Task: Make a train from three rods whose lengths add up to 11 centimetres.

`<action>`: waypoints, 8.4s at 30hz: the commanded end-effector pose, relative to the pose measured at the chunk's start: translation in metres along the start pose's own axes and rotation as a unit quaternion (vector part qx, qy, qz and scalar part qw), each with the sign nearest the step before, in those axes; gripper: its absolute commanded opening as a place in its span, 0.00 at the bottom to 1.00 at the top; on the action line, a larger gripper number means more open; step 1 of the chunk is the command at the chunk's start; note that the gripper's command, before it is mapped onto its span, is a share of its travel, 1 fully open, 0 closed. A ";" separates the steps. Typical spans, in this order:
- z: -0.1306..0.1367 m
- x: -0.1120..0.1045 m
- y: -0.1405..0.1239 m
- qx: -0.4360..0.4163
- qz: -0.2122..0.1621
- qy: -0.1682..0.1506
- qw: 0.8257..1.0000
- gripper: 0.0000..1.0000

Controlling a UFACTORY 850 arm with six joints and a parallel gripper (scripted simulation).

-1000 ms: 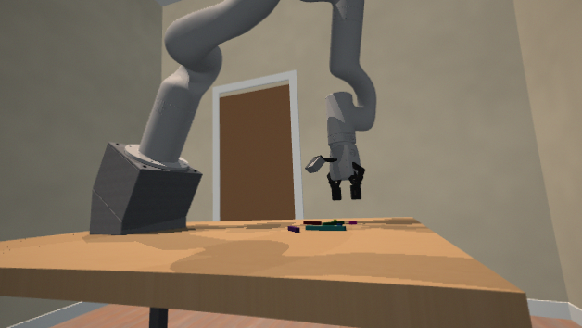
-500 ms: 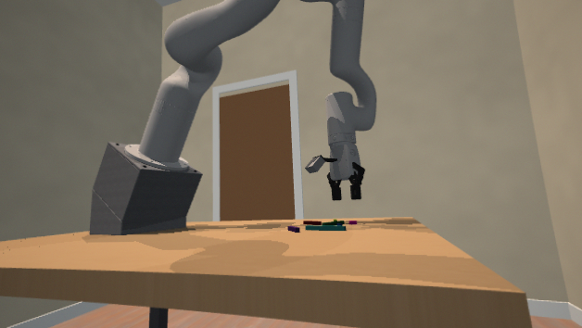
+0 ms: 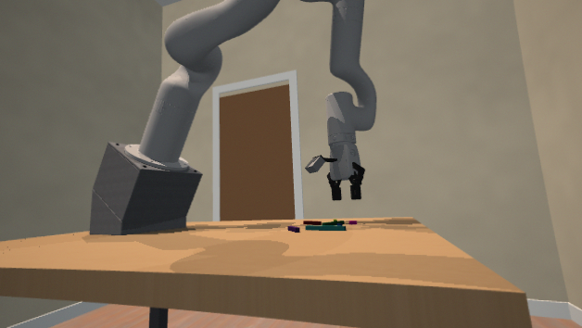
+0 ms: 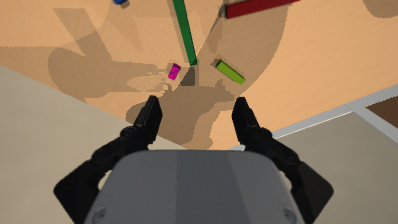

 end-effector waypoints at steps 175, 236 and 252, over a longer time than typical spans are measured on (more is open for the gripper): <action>0.050 0.000 0.132 0.242 0.000 0.001 0.970 1.00; 0.078 -0.003 0.095 0.383 0.000 0.000 0.924 1.00; 0.078 -0.003 0.095 0.383 0.000 0.000 0.924 1.00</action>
Point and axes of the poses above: the point where the finger pads meet when closed, its own x axis out along the fingers, its own z axis across the jaws, y = z × x, the point moved 8 cm from there along -x, back along the fingers, and after that the axes turned 13 degrees about -x, right-handed, at the moved point
